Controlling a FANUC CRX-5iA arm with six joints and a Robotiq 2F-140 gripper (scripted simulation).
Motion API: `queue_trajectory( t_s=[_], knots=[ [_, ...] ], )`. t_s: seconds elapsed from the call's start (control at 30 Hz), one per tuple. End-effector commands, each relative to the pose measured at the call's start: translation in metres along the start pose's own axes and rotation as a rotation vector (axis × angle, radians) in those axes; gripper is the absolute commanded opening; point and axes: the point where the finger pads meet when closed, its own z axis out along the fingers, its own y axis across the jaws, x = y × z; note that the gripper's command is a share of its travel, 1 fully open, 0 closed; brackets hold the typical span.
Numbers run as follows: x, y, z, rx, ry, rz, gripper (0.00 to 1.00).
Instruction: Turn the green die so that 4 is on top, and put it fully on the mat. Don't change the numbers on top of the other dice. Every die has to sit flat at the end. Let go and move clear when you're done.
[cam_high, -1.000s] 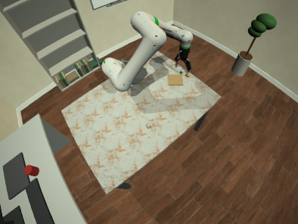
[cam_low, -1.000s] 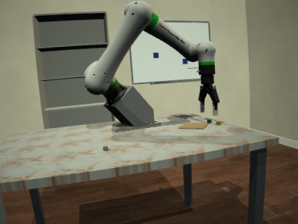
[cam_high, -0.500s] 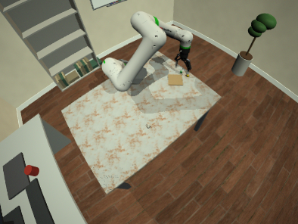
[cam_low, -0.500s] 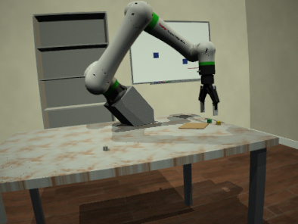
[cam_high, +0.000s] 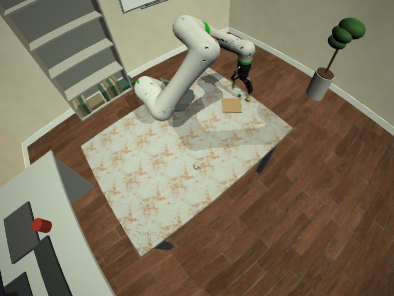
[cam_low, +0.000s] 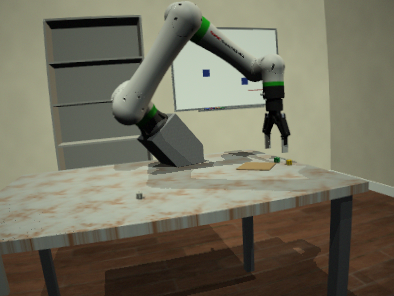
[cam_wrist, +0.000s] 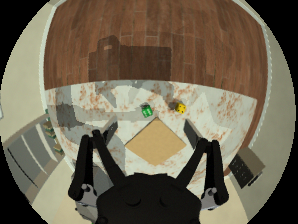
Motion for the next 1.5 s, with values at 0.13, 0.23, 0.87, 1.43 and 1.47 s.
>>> queue_trajectory(
  t_s=[0.13, 0.23, 0.87, 1.43, 1.47],
  knots=[
    [0.000, 0.000, 0.000, 0.000, 0.000, 0.000, 1.00],
    [0.000, 0.000, 0.000, 0.000, 0.000, 0.000, 1.00],
    [0.005, 0.033, 0.000, 0.000, 0.000, 0.000, 1.00],
    [0.013, 0.080, 0.000, 0.000, 0.000, 0.000, 1.00],
    [0.013, 0.080, 0.000, 0.000, 0.000, 0.000, 1.00]
  ],
)
